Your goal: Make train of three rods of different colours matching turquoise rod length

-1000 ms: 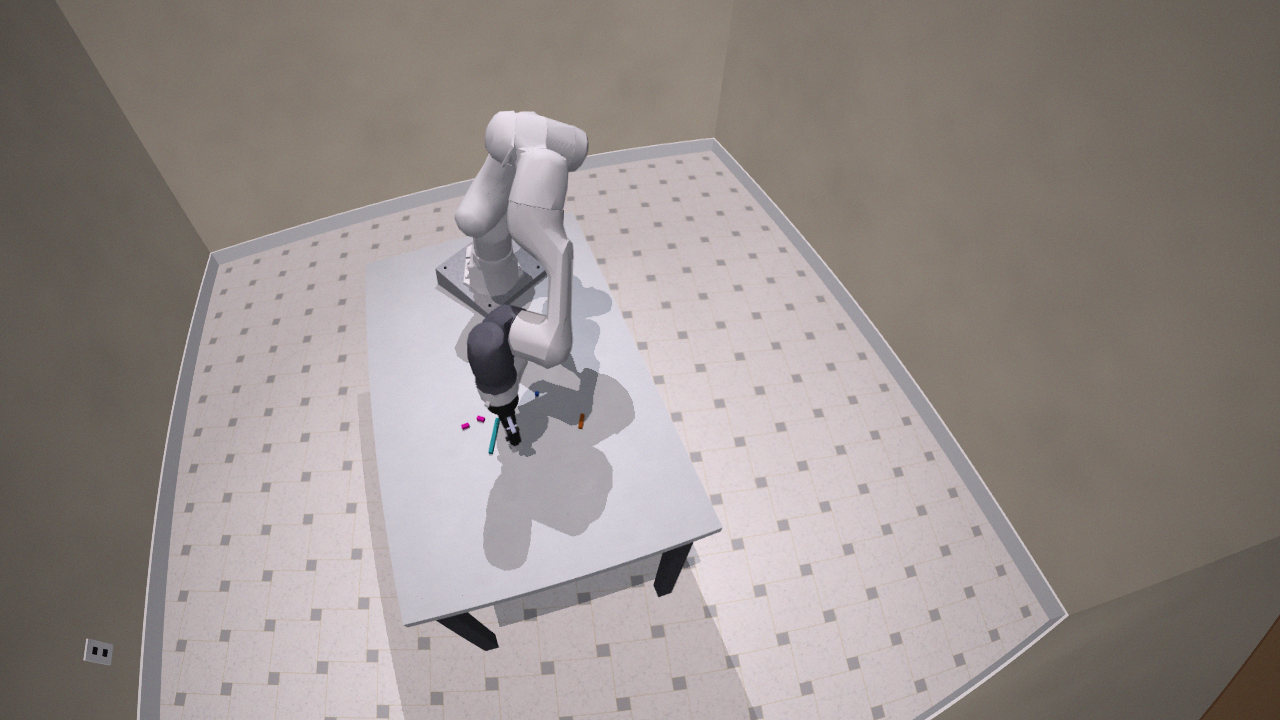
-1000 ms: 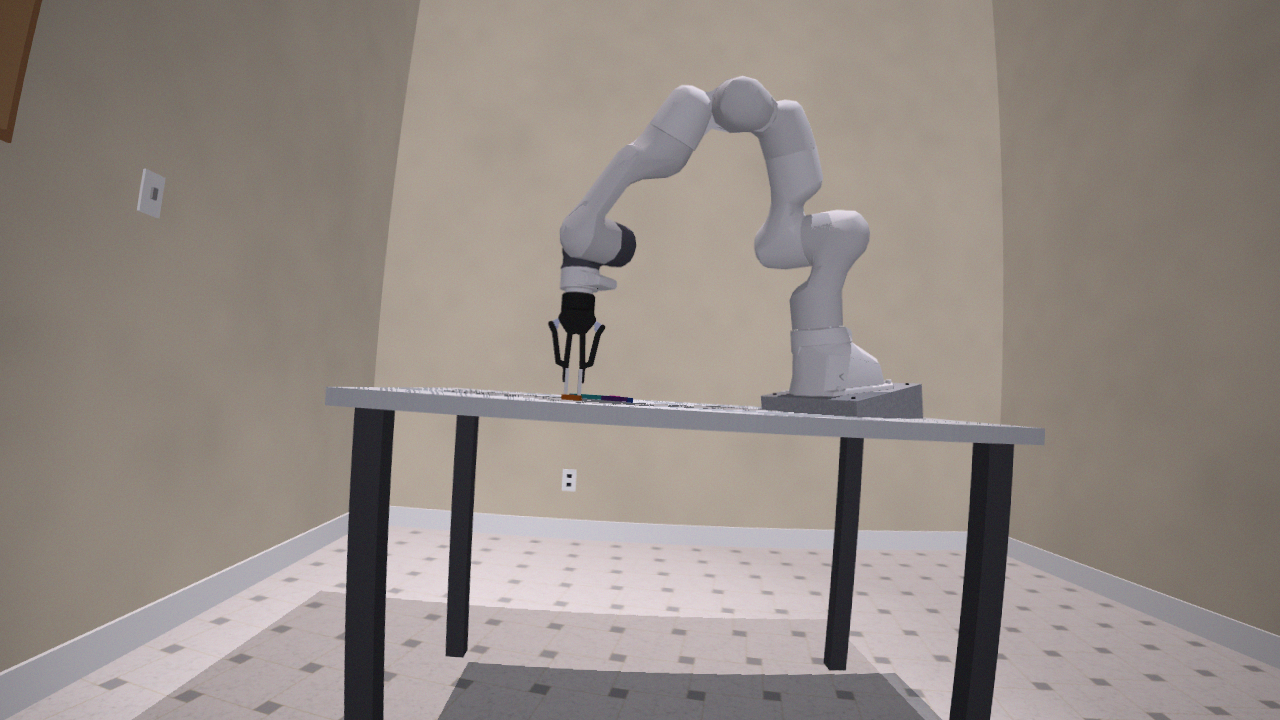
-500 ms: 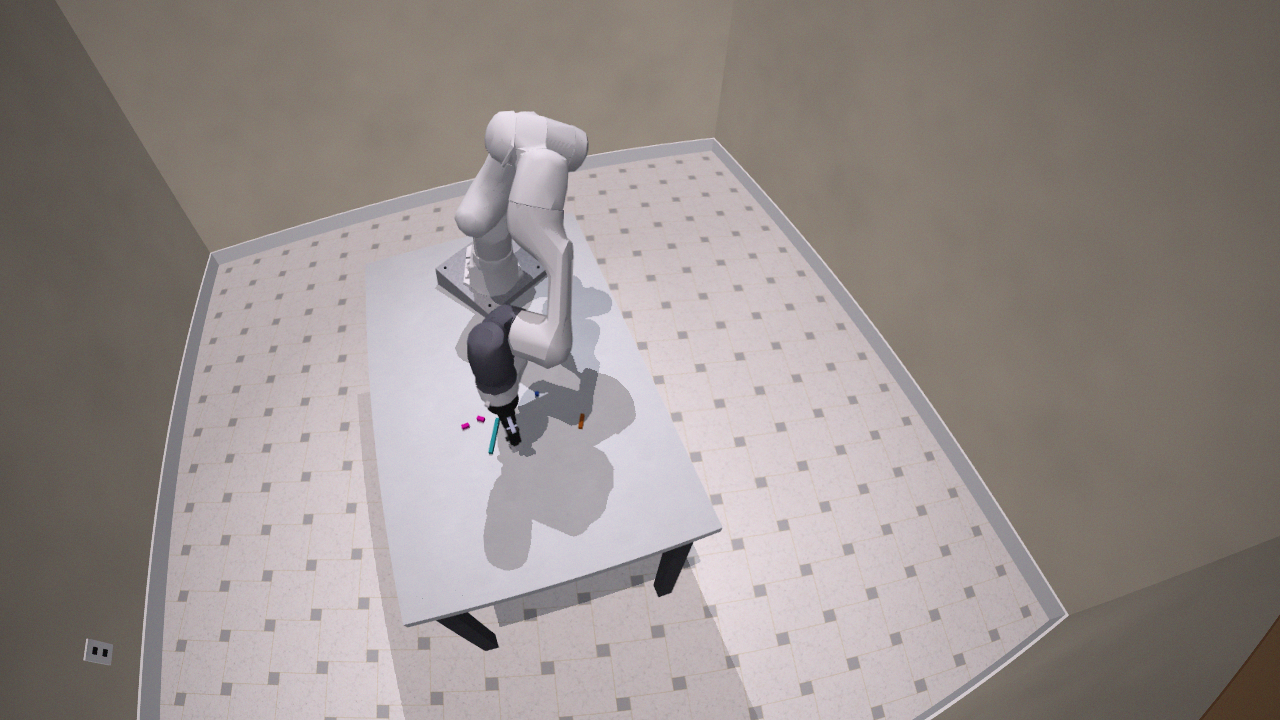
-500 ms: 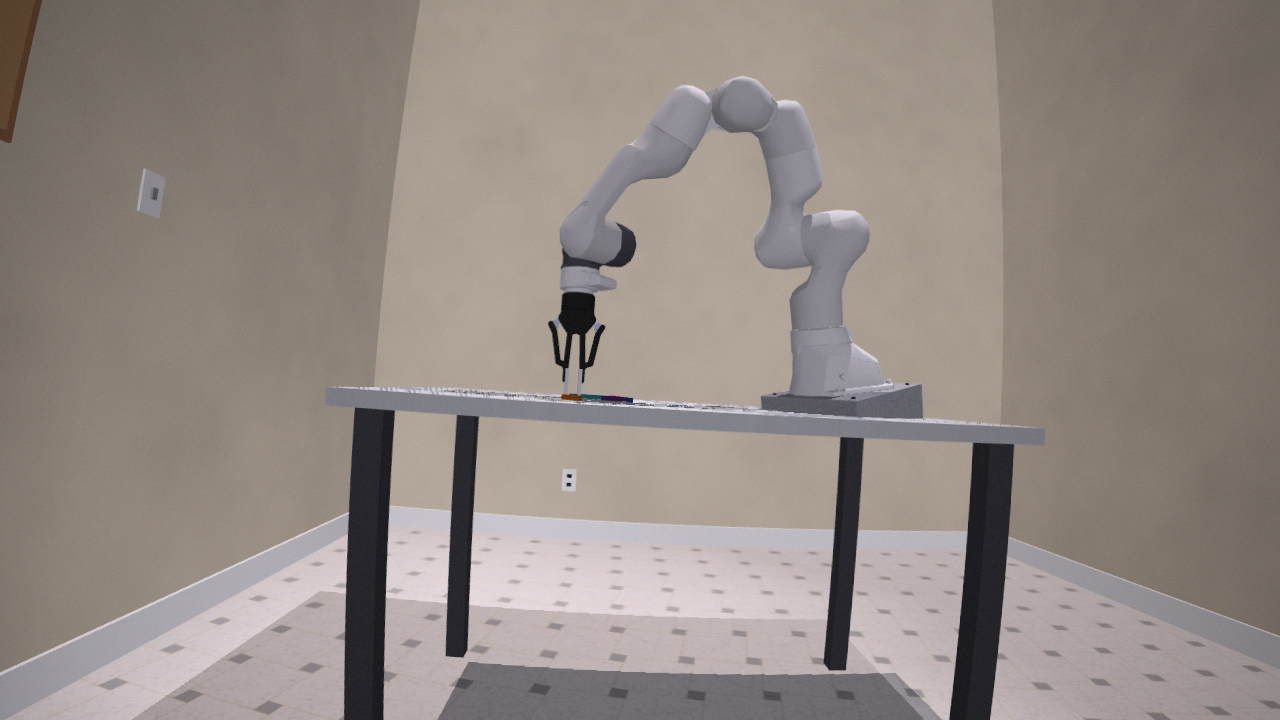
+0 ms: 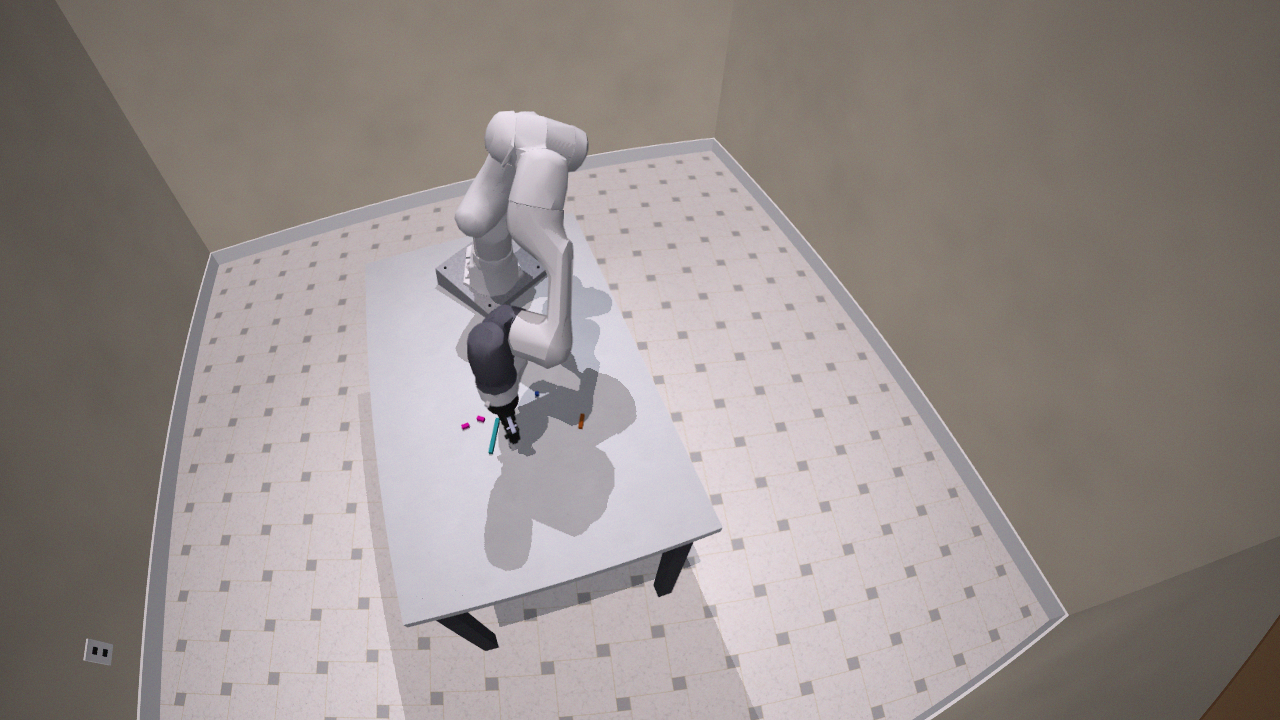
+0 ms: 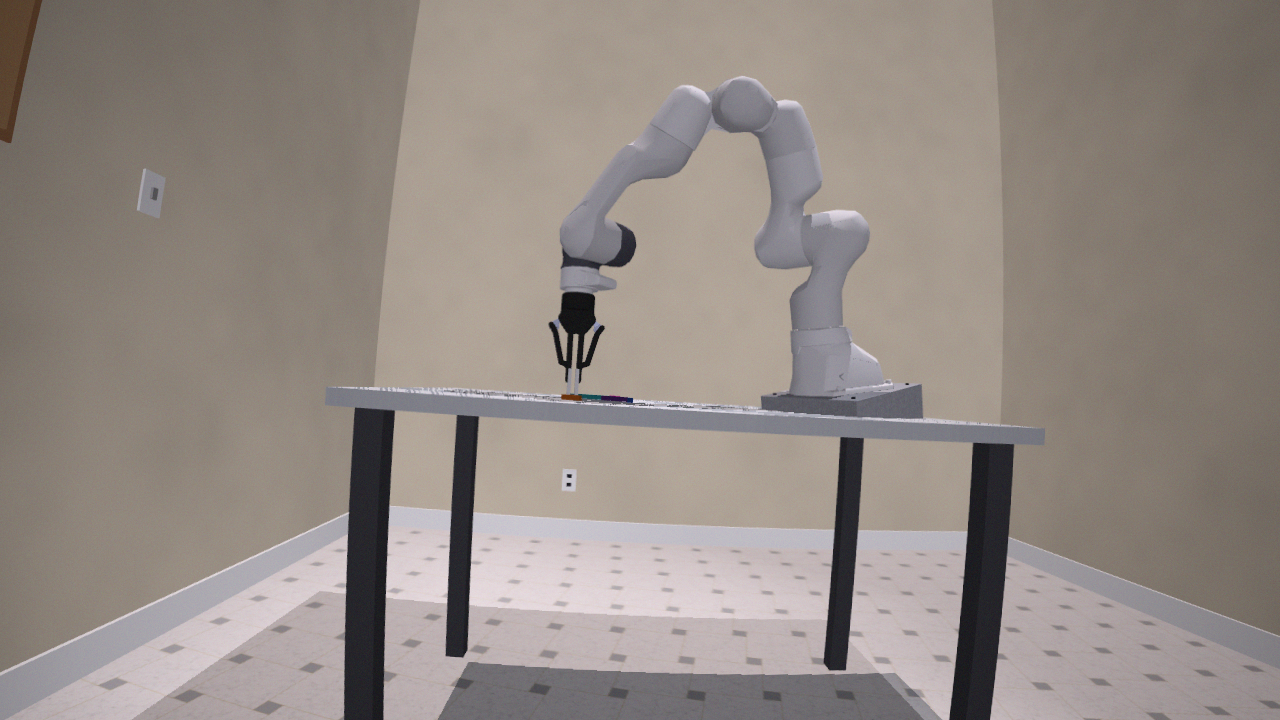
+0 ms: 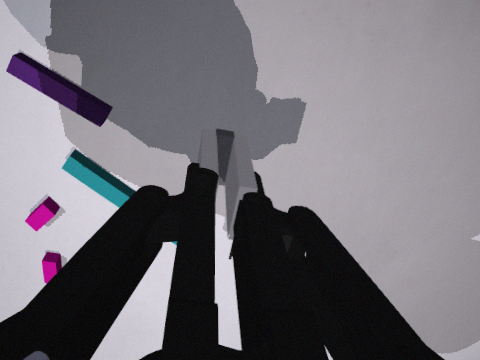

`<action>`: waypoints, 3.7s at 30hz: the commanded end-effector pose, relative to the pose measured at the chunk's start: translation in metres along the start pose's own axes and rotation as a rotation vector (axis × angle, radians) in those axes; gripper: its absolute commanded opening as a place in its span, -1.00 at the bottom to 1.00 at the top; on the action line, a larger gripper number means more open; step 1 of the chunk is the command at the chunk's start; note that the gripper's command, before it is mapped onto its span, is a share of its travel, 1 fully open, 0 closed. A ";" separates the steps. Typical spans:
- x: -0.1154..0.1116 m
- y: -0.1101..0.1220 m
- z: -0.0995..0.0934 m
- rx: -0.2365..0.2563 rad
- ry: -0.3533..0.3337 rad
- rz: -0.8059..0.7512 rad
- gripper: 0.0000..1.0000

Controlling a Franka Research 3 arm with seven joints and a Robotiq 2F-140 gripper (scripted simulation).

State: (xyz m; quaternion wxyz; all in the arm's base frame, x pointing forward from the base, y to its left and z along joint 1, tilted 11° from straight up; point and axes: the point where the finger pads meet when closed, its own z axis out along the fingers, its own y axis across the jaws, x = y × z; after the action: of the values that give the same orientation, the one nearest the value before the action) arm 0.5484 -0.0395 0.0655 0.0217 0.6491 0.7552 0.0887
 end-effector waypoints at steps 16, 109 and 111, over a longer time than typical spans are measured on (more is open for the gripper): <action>-0.001 0.001 0.000 -0.002 -0.001 -0.006 -0.94; 0.097 -0.085 -0.100 -0.001 -0.003 0.266 -0.94; 0.097 -0.085 -0.100 -0.001 -0.002 0.267 -0.94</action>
State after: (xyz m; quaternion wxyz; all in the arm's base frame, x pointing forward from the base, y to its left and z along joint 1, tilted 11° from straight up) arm 0.4342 0.0324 0.1562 -0.0379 0.7024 0.6990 0.1288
